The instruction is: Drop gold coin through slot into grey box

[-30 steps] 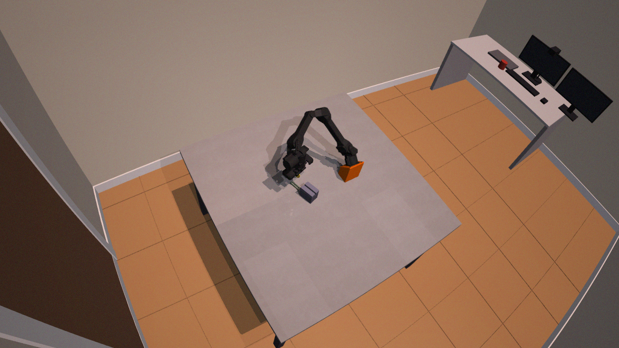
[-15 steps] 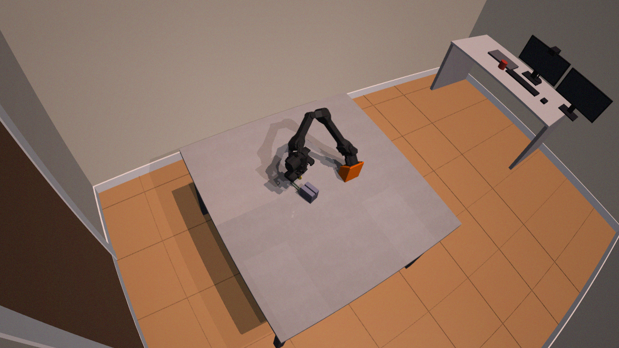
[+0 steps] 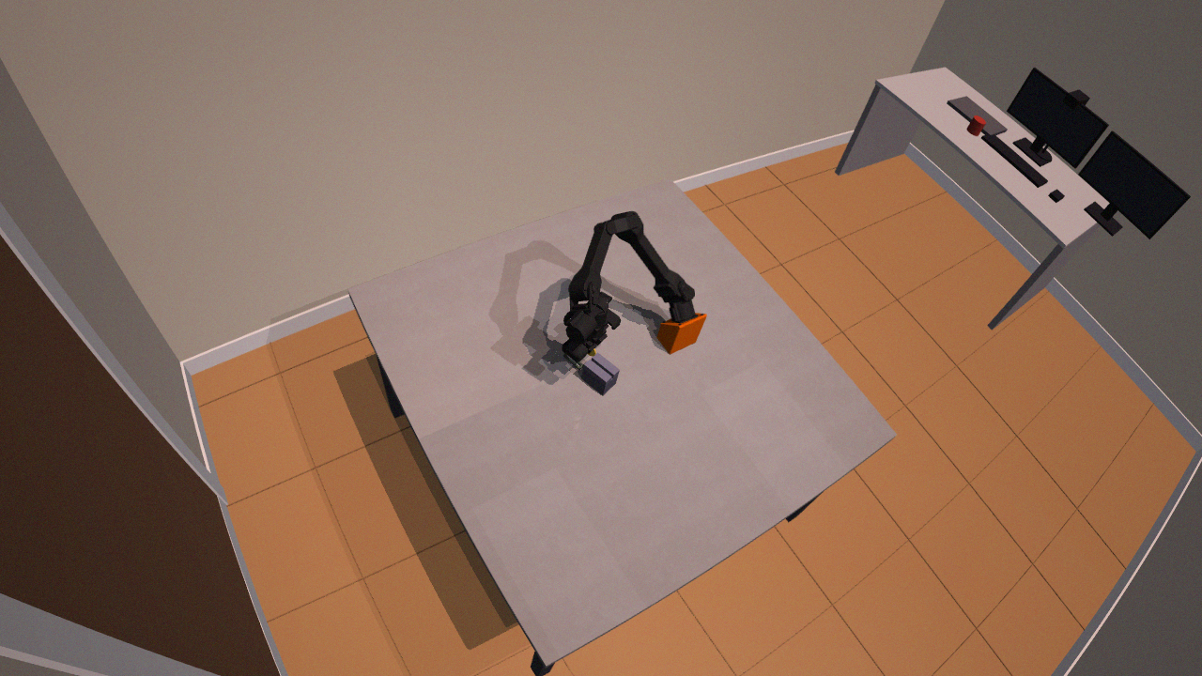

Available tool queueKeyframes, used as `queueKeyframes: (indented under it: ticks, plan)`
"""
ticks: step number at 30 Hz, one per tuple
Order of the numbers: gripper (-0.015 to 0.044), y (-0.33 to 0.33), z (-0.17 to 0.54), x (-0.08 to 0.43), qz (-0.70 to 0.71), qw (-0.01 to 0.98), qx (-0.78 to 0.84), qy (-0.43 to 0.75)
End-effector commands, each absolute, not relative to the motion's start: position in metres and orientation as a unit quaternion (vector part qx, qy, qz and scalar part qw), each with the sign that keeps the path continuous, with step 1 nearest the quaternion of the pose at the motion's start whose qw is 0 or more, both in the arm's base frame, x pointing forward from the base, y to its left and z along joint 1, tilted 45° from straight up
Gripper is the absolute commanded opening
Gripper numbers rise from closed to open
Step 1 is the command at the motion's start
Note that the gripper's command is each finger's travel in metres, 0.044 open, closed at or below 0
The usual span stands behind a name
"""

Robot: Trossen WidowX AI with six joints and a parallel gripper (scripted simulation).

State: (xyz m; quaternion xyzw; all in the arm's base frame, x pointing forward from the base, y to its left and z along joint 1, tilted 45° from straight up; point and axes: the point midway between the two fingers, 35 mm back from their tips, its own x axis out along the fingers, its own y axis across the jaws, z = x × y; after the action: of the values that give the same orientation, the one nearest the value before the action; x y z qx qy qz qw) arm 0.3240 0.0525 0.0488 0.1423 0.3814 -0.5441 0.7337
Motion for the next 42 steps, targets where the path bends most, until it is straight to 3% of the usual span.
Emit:
queueKeyframes:
  ticks: [1, 42]
  plan:
    - [0.0, 0.058, 0.04, 0.318, -0.547, 0.732, 0.143, 0.381]
    - [0.0, 0.079, 0.012, 0.296, -0.55, 0.733, 0.15, 0.371]
